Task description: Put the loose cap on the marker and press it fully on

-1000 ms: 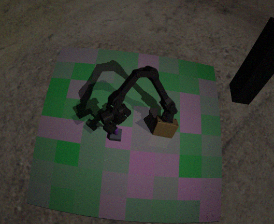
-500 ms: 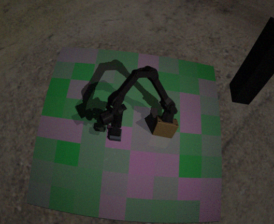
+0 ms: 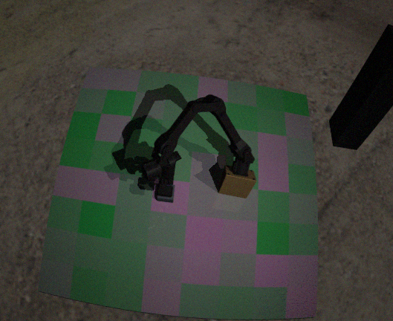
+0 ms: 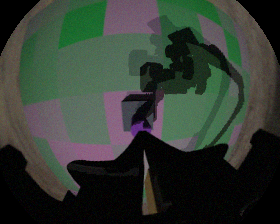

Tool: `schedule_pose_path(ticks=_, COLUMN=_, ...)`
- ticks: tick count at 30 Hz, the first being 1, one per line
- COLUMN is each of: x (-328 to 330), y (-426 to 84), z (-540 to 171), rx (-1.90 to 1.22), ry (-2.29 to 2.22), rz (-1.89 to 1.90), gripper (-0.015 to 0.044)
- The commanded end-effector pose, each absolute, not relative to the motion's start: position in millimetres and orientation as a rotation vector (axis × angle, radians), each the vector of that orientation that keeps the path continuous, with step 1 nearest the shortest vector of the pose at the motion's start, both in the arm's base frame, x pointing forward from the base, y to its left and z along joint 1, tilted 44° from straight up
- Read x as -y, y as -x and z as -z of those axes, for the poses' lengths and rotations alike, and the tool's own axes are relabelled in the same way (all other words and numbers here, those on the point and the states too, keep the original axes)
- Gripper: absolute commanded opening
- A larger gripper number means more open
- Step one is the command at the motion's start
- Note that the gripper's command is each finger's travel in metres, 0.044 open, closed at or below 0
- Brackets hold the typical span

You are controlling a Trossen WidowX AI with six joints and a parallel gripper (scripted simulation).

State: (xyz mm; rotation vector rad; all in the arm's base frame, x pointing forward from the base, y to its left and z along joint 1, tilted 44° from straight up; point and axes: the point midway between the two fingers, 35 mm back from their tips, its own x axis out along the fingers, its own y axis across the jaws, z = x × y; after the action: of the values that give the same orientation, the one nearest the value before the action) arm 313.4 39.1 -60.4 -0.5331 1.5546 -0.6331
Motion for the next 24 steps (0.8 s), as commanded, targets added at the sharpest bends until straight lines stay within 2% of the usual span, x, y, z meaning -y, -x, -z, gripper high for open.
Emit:
schedule_pose_path(ticks=1, x=-34.8, y=-311.0, z=65.1, rx=-1.558, ry=0.545, rz=0.63, gripper=0.0)
schedule_pose_path(ticks=20, x=-27.7, y=-312.1, z=73.9, rx=-1.551, ry=0.537, rz=0.627, gripper=0.0)
schedule_pose_path(ticks=24, x=-58.7, y=-319.2, z=43.1, rx=-1.55, ry=0.534, rz=0.624, gripper=0.0)
